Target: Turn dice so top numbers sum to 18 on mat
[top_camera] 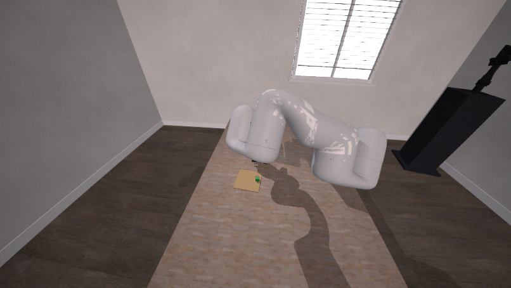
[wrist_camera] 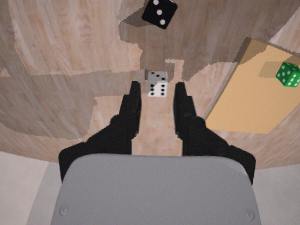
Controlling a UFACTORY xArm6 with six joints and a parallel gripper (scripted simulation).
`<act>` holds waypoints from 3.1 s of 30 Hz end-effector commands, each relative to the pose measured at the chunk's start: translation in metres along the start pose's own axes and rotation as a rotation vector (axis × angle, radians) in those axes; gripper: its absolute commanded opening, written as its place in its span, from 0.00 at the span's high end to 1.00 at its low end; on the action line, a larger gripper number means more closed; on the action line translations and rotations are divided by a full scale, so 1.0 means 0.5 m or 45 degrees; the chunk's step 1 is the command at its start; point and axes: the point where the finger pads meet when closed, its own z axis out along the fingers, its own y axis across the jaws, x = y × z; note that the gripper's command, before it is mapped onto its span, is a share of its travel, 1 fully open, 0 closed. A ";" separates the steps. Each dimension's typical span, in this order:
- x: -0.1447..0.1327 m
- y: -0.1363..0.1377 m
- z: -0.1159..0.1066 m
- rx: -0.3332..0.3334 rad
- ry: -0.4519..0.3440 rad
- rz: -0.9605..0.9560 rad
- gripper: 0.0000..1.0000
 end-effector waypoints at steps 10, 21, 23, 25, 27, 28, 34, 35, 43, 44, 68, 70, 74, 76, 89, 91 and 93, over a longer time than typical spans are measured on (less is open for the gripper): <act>-0.002 -0.001 -0.002 0.002 -0.003 -0.001 0.64; -0.002 -0.001 -0.002 0.002 -0.003 -0.001 0.64; -0.002 -0.001 -0.002 0.002 -0.003 -0.001 0.64; -0.002 -0.001 -0.002 0.002 -0.003 -0.001 0.64; -0.002 -0.001 -0.002 0.002 -0.003 -0.001 0.64; -0.002 -0.001 -0.002 0.002 -0.003 -0.001 0.64; -0.002 -0.001 0.001 0.002 -0.003 -0.001 0.64; -0.002 -0.001 0.002 0.002 -0.003 -0.001 0.64; -0.002 -0.001 0.016 0.002 -0.003 -0.001 0.64; -0.002 -0.001 0.019 0.002 -0.003 -0.001 0.64; -0.002 -0.001 0.046 0.002 -0.003 -0.001 0.64; -0.002 -0.001 0.046 0.002 -0.003 -0.001 0.64; -0.002 -0.001 0.046 0.002 -0.003 -0.001 0.64; -0.002 -0.001 0.046 0.002 -0.003 -0.001 0.64; -0.002 -0.001 0.046 0.002 -0.003 -0.001 0.64; -0.002 -0.001 0.046 0.002 -0.003 -0.001 0.64; -0.002 -0.001 0.046 0.002 -0.003 -0.001 0.64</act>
